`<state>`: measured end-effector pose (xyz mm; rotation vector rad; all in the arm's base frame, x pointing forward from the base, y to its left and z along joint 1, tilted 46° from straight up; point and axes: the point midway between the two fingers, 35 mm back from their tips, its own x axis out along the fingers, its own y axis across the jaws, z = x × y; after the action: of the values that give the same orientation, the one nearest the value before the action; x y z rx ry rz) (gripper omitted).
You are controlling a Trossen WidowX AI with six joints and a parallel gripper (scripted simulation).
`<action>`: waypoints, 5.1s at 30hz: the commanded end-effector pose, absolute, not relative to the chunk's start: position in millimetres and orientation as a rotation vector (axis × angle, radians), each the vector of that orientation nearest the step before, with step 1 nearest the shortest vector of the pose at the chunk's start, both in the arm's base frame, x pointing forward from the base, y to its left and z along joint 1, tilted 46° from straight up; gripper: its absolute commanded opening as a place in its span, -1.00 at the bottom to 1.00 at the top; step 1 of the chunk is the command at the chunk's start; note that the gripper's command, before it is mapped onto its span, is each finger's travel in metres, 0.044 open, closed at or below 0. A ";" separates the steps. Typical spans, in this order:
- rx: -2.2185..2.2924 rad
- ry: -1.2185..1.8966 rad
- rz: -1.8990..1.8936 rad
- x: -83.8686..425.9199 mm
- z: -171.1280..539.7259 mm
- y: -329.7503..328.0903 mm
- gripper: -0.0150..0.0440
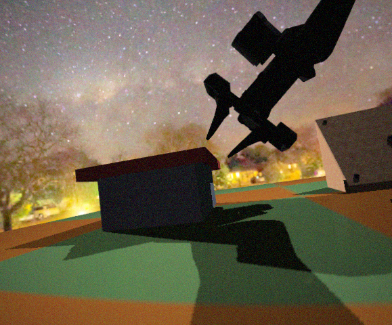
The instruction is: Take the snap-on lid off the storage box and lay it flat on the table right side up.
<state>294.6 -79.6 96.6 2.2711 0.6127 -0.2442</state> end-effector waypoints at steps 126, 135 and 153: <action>2.287 0.612 -0.235 320.2 94.9 -71.7 -0.49; 2.289 0.613 -0.236 321.0 94.5 -71.2 -0.49; 2.289 0.613 -0.236 322.4 94.7 -71.4 -0.49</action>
<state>321.7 -71.7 94.8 2.2873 0.6130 -0.2345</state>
